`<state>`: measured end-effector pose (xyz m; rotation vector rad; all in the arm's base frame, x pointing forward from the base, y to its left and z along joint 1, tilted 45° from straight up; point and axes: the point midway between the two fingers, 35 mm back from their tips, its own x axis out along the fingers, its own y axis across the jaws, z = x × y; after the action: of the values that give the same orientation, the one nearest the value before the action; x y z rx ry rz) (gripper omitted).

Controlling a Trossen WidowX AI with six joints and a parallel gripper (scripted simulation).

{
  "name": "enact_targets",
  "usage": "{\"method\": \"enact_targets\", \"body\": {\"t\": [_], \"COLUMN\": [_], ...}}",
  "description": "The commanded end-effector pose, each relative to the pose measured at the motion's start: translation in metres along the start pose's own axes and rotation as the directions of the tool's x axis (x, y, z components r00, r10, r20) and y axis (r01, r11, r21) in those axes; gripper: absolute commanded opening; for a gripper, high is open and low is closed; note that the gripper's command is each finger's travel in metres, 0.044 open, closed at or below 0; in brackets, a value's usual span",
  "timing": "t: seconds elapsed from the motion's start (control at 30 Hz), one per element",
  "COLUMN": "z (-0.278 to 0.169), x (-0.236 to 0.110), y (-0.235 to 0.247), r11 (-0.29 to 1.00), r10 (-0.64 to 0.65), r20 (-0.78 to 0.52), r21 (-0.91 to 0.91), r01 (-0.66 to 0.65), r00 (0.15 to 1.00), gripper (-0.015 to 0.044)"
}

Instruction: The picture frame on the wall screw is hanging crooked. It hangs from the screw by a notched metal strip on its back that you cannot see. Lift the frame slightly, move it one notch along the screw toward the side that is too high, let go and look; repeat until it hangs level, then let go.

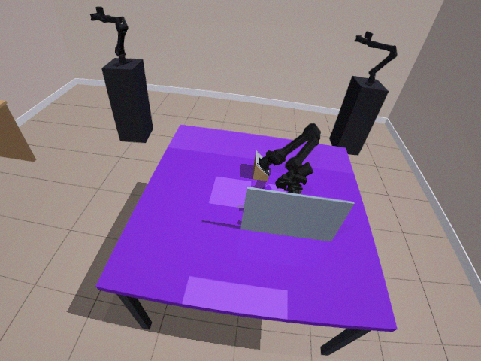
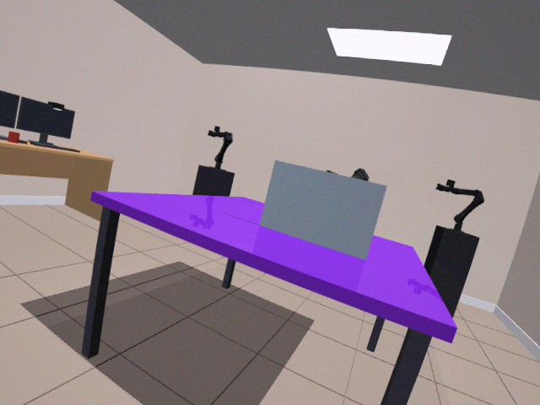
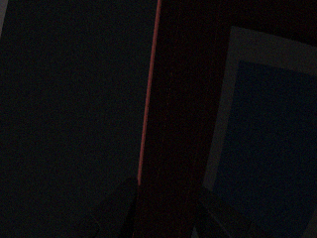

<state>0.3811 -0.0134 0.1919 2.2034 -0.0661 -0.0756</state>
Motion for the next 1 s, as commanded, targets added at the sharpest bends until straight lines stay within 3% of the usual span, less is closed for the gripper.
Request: {"method": "enact_targets", "body": {"t": [0.0,0.97], "z": [0.0012,0.0065], "x": [0.0002,0.0002], "y": [0.0022,0.0021], "r11": [1.0,1.0], "r10": [0.01,0.01], "r20": [0.002,0.003], "r21": [-0.001,-0.002], "r01": [-0.01,-0.01], "r00": [1.0,1.0], "gripper": [0.0,0.0]}}
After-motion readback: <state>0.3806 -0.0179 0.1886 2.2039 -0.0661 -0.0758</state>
